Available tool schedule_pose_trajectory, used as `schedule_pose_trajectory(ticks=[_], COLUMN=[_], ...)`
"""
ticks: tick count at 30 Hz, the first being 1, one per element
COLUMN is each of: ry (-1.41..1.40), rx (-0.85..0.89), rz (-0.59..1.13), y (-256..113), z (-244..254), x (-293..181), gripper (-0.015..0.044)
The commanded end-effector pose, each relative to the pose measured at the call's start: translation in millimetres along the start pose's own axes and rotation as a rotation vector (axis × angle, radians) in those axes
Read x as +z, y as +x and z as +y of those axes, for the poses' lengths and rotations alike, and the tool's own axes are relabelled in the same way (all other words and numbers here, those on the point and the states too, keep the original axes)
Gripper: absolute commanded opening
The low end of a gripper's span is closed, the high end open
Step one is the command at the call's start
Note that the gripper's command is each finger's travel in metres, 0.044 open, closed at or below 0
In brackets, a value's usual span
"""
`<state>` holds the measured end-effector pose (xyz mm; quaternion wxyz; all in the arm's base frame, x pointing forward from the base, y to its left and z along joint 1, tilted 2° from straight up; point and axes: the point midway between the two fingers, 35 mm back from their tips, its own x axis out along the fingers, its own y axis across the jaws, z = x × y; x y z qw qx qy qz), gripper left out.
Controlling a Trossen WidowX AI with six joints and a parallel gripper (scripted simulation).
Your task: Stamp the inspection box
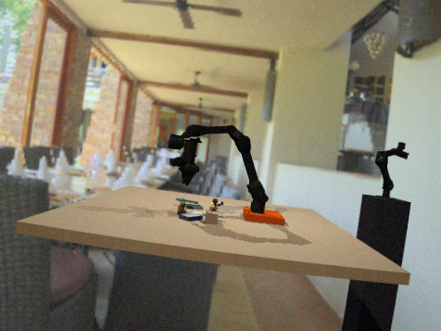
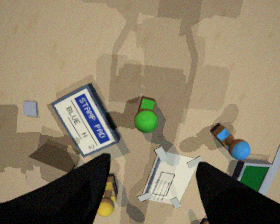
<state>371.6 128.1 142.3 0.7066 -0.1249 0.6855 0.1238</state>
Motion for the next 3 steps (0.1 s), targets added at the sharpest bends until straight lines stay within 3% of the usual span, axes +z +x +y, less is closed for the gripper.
schedule_pose_trajectory(ticks=[1,3], ry=[0.000,0.000], rx=[0.000,0.000], rz=[0.000,0.000], y=[0.0,0.0], z=[0.0,0.0], x=[0.0,0.0], gripper=[0.0256,0.0256])
